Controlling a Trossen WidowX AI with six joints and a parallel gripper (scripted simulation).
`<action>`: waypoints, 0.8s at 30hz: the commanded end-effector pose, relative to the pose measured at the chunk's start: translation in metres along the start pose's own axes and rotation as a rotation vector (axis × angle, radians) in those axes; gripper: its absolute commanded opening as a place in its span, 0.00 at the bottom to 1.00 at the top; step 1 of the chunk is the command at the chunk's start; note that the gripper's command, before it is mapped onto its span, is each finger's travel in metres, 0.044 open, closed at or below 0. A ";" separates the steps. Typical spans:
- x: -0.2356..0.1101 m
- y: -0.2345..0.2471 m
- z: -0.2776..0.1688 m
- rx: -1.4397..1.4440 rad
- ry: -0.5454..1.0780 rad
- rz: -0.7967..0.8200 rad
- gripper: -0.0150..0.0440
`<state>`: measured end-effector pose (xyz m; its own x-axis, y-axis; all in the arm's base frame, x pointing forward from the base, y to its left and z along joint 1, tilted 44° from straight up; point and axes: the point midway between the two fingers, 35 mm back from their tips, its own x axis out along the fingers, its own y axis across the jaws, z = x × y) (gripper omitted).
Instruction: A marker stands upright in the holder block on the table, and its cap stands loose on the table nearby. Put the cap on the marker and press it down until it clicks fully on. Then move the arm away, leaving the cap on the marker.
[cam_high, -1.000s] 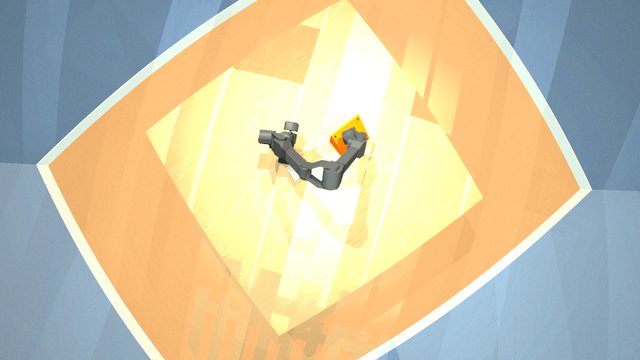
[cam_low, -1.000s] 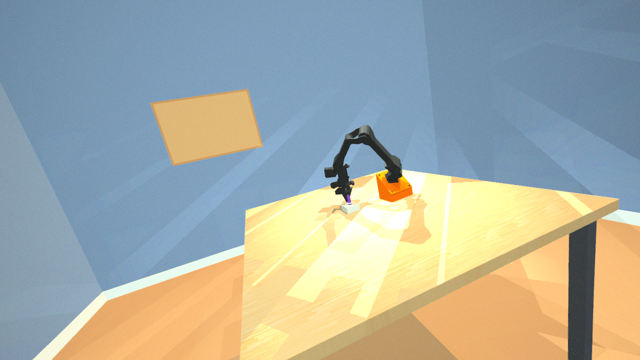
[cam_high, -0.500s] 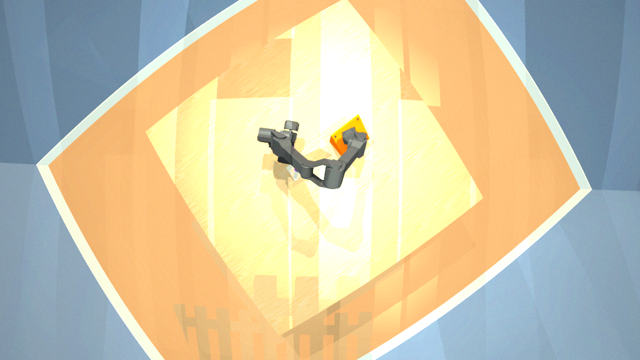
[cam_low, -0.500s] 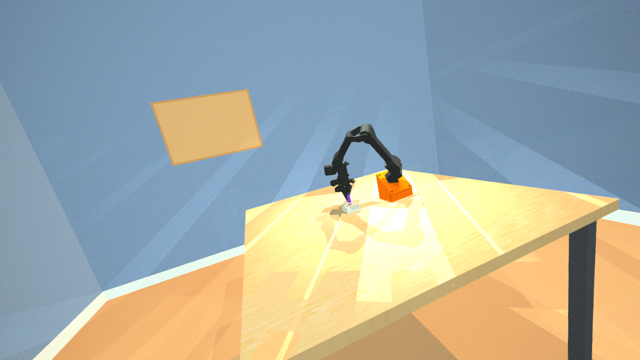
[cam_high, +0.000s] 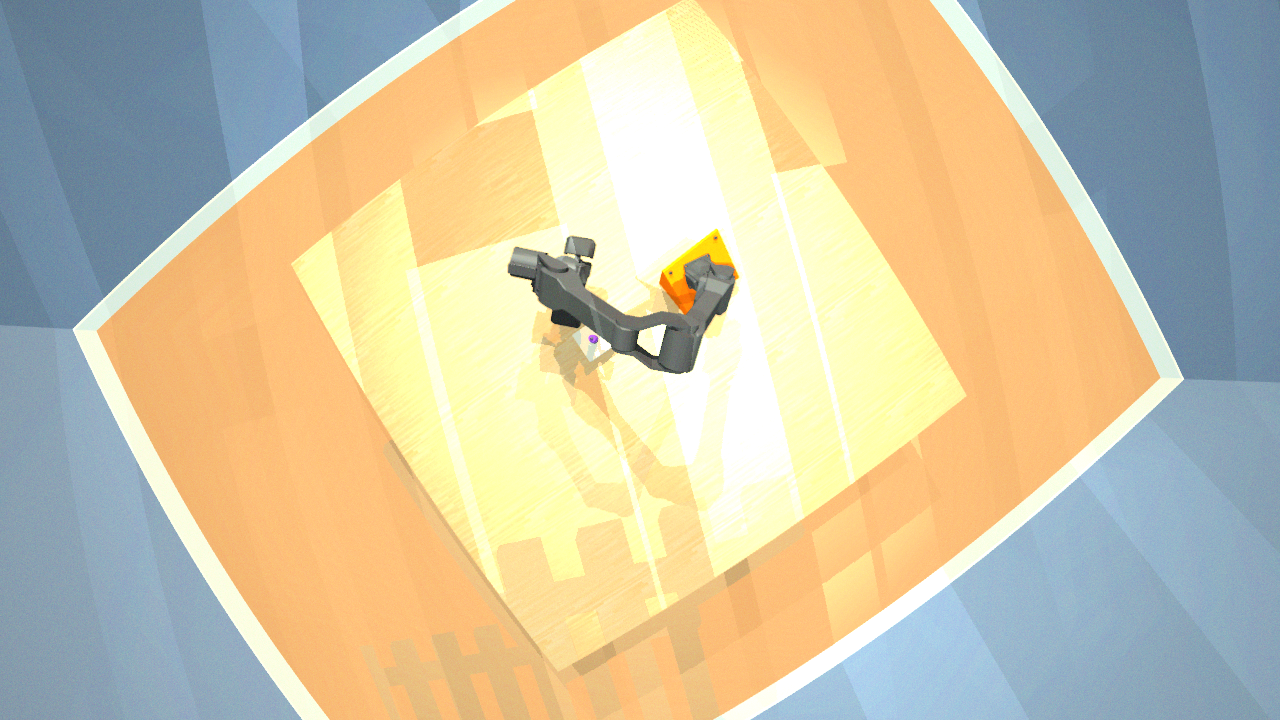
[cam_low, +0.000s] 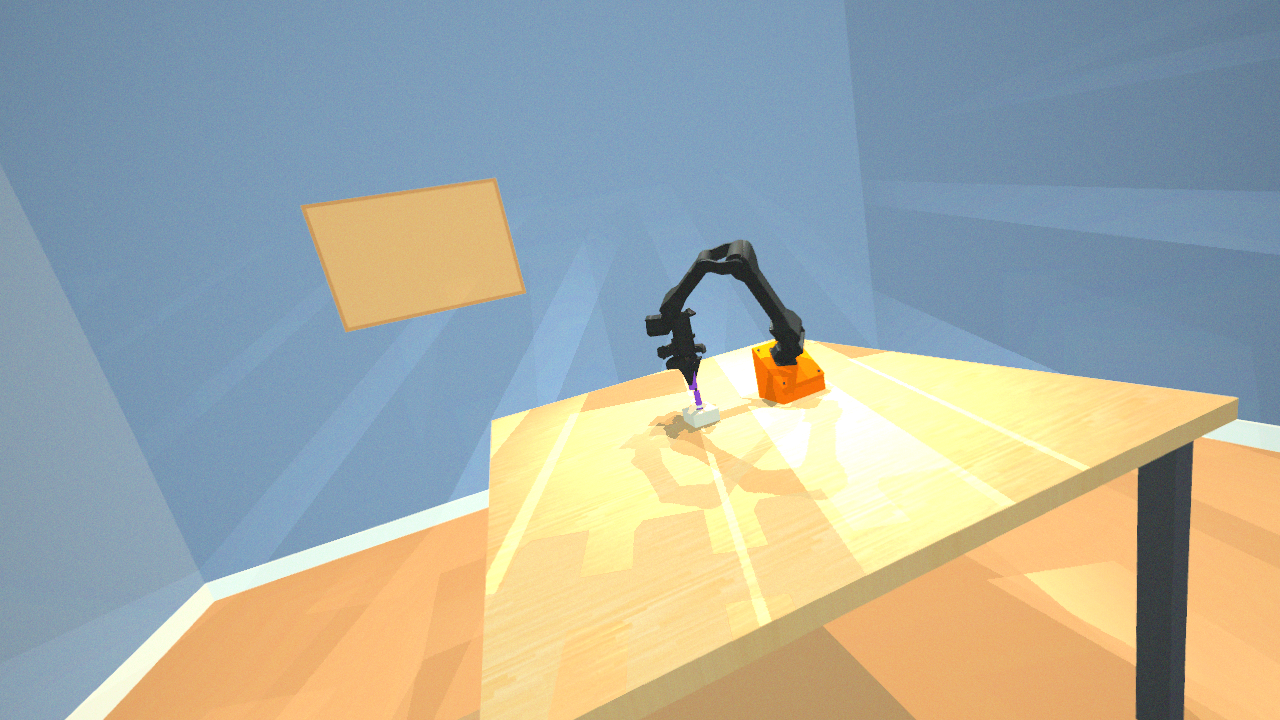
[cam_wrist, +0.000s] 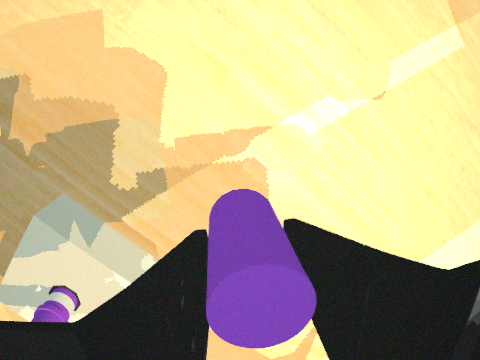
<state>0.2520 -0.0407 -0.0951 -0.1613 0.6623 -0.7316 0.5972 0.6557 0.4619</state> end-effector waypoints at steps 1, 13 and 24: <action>-0.008 0.008 -0.002 -0.007 -0.001 -0.005 0.25; -0.030 0.053 -0.018 -0.007 -0.002 -0.005 0.25; -0.049 0.092 -0.040 -0.007 0.002 -0.002 0.25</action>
<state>0.2796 -0.0058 -0.0122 -0.1677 0.6592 -0.7331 0.5901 0.6628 0.4610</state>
